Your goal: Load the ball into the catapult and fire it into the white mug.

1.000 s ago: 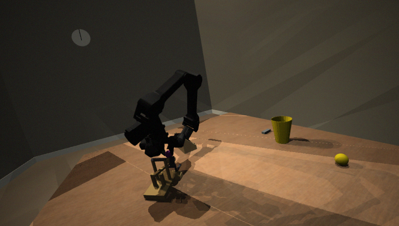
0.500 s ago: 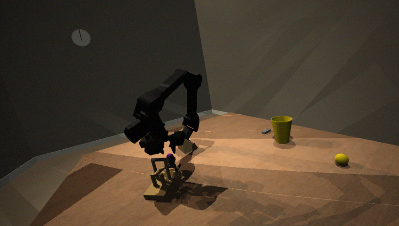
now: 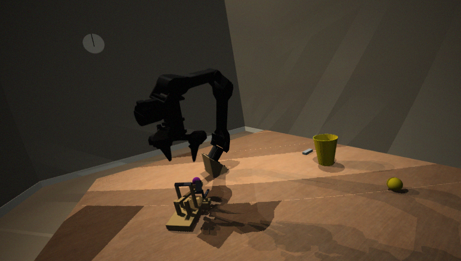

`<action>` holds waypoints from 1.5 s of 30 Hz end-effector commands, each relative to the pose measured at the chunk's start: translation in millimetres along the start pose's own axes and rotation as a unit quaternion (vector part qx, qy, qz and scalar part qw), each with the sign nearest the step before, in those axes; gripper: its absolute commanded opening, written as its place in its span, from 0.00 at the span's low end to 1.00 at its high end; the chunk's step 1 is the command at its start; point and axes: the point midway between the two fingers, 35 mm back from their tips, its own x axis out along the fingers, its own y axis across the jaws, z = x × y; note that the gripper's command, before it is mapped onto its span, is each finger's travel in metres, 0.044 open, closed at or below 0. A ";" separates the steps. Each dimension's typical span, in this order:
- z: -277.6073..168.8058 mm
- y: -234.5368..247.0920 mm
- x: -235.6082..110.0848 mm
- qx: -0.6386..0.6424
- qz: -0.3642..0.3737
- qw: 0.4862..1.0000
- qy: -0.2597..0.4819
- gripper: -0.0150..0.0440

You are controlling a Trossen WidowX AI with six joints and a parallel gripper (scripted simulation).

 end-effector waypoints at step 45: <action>262.0 6.2 -121.1 0.077 0.033 0.900 -0.428 1.00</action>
